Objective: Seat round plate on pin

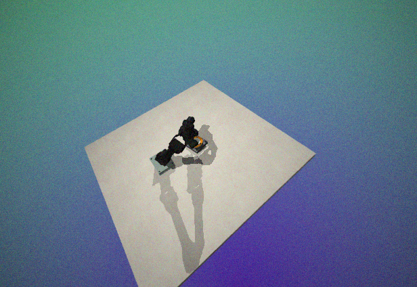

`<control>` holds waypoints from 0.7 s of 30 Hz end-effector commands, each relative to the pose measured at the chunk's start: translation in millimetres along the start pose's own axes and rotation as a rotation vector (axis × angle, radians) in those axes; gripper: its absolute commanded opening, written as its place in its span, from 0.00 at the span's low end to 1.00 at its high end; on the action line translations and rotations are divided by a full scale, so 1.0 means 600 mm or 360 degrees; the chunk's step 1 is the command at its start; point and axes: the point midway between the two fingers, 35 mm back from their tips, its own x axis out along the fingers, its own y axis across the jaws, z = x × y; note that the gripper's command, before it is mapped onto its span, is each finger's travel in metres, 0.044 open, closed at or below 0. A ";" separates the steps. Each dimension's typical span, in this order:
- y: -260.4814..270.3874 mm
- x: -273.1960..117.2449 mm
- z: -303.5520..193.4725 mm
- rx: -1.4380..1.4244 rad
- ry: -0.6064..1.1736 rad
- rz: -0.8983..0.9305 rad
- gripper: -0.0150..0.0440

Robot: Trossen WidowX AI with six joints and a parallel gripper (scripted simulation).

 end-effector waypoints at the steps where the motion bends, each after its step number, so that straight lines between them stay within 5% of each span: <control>1: 0.012 0.002 0.000 0.0001 0.0011 0.0009 0.25; 21: 0.047 0.001 0.019 0.0002 0.0010 0.0012 0.25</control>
